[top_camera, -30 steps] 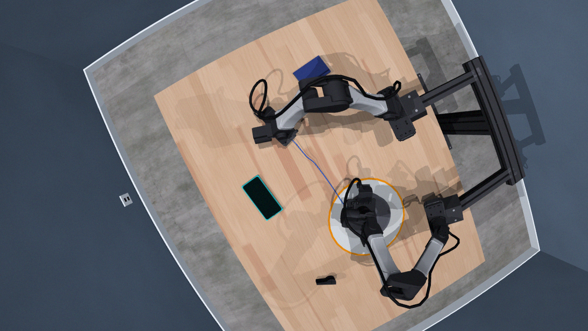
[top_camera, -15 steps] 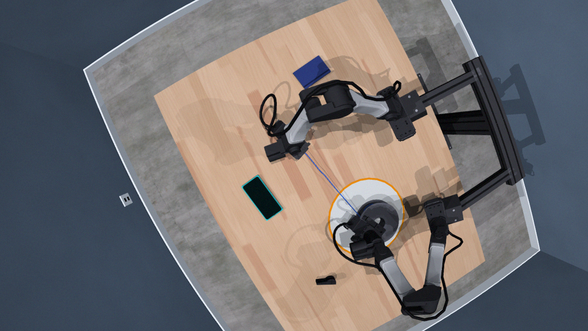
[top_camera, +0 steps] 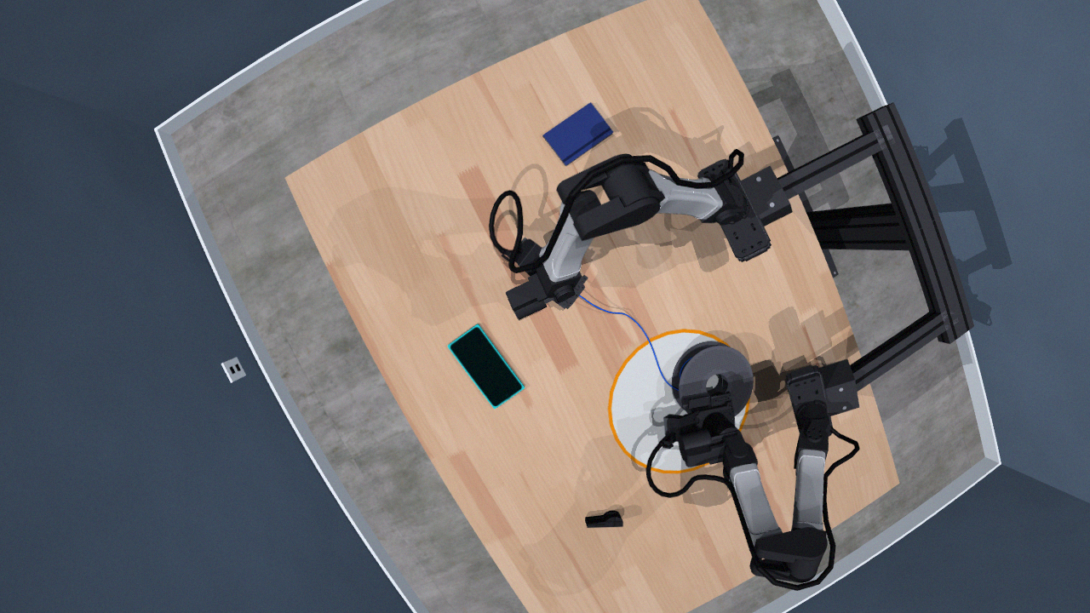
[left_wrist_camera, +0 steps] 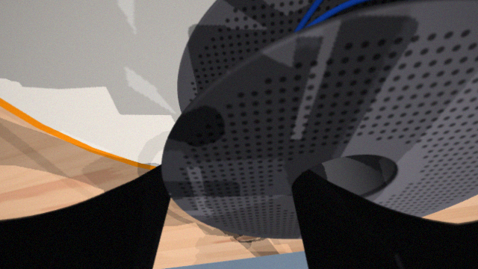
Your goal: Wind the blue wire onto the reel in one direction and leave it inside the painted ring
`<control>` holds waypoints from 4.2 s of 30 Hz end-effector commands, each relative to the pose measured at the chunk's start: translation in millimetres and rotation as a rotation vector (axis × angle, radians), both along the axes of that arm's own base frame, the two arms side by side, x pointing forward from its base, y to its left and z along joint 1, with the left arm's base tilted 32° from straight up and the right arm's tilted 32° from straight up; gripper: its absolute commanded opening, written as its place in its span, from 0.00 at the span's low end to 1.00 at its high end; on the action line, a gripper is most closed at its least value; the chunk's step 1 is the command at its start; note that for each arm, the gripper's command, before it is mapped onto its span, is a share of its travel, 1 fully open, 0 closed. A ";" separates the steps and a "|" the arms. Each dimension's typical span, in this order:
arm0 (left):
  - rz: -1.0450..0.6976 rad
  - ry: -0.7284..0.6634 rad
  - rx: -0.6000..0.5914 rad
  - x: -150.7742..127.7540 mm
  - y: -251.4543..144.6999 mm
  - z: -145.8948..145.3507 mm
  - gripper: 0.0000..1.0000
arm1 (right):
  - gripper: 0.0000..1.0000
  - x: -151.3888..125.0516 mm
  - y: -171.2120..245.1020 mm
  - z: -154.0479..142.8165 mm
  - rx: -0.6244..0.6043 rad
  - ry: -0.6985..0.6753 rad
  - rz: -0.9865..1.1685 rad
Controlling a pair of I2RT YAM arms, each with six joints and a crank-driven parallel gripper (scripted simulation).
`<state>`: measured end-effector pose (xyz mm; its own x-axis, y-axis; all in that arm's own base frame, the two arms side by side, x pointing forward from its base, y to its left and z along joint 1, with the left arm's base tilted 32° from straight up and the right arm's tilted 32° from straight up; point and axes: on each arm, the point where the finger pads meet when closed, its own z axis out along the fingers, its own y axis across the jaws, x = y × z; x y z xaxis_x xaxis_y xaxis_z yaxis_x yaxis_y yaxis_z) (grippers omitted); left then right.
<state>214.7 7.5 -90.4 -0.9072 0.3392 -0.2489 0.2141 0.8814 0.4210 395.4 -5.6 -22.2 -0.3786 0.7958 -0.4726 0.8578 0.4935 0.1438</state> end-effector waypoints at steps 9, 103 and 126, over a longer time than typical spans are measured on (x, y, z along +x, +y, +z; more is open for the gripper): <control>0.651 -0.271 -0.288 20.5 -41.4 -10.9 0.70 | 0.00 8.7 -7.9 7.0 0.044 -0.004 0.030; -0.624 0.216 0.311 101.0 -58.5 68.9 0.97 | 0.00 7.9 -7.1 11.0 0.147 -0.037 -0.082; -0.624 0.216 0.311 120.7 -45.2 33.6 0.97 | 0.00 4.2 -7.5 9.4 0.147 -0.037 -0.081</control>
<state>321.6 -32.5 -57.5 -0.5467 0.8259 0.1382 0.7538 0.4135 0.5107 397.1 -12.5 -23.8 -0.2993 0.8844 -0.3581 0.8941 0.3910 0.2184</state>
